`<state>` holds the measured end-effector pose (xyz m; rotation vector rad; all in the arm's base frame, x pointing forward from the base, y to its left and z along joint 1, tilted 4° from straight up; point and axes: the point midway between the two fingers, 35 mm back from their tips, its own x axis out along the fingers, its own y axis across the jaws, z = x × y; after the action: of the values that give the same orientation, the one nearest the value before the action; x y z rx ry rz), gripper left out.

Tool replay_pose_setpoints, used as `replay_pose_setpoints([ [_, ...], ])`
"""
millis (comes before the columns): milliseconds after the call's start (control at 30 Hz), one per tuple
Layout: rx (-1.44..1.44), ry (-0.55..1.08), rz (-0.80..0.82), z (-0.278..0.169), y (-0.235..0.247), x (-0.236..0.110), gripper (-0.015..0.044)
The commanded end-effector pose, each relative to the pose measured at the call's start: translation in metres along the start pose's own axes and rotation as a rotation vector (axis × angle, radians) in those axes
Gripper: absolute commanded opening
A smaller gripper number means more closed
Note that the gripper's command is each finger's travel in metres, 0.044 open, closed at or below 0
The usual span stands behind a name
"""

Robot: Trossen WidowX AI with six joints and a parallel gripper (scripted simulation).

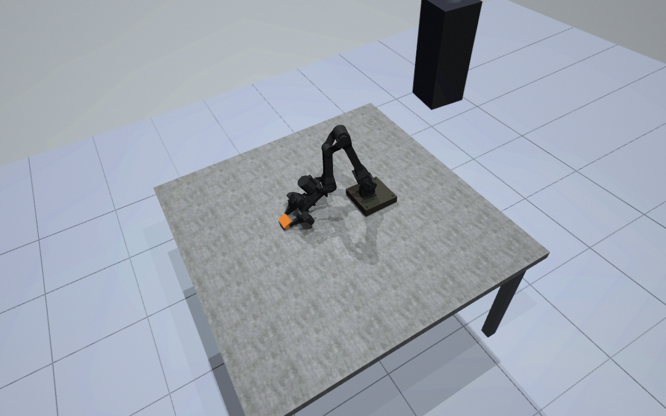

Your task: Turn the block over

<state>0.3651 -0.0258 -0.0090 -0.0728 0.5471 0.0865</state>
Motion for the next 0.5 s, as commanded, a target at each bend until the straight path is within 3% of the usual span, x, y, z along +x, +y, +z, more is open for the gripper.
replay_pose_setpoints([
  [0,0.007,-0.016,0.008,-0.012,0.003,-0.005,0.0],
  [467,-0.002,-0.143,0.009,-0.01,0.005,-0.021,0.0],
])
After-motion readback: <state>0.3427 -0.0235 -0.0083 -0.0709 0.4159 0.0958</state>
